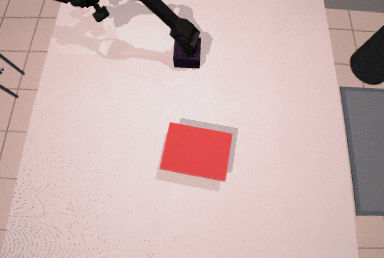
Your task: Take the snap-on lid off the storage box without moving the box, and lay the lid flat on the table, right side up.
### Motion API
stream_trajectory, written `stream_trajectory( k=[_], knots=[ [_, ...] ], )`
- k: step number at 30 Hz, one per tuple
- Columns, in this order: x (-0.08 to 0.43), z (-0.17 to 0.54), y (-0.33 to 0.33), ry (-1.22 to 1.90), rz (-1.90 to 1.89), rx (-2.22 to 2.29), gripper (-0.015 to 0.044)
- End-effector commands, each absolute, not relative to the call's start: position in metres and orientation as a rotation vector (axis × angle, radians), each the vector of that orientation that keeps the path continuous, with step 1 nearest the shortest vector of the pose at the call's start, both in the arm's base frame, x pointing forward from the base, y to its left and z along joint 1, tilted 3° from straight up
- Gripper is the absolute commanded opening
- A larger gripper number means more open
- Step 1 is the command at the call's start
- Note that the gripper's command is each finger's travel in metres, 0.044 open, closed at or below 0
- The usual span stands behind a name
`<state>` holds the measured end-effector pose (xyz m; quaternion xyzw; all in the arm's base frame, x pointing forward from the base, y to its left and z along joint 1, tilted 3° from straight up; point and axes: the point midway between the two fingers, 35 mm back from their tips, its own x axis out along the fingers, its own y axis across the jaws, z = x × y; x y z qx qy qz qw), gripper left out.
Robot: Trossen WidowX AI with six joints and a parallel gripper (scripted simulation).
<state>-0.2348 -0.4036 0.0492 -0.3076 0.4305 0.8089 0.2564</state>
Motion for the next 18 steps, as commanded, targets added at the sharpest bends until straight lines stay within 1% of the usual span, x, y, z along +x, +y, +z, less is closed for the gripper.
stream_trajectory(
  k=[1, 6, 9, 15, 17, 18],
  knots=[
    [-0.235, 0.051, -0.404, 1.168, 2.195, -0.835, 0.0374],
    [-0.234, 0.111, -0.408, 1.169, 2.195, -0.835, 0.0243],
    [-0.233, 0.142, -0.405, 1.168, 2.195, -0.835, 0.0235],
    [-0.234, 0.145, -0.407, 1.147, 2.200, -0.835, 0.0235],
    [-0.222, 0.147, -0.412, 1.148, 2.220, -0.863, 0.0235],
    [-0.207, 0.149, -0.417, 1.150, 2.245, -0.898, 0.0235]
  ],
)
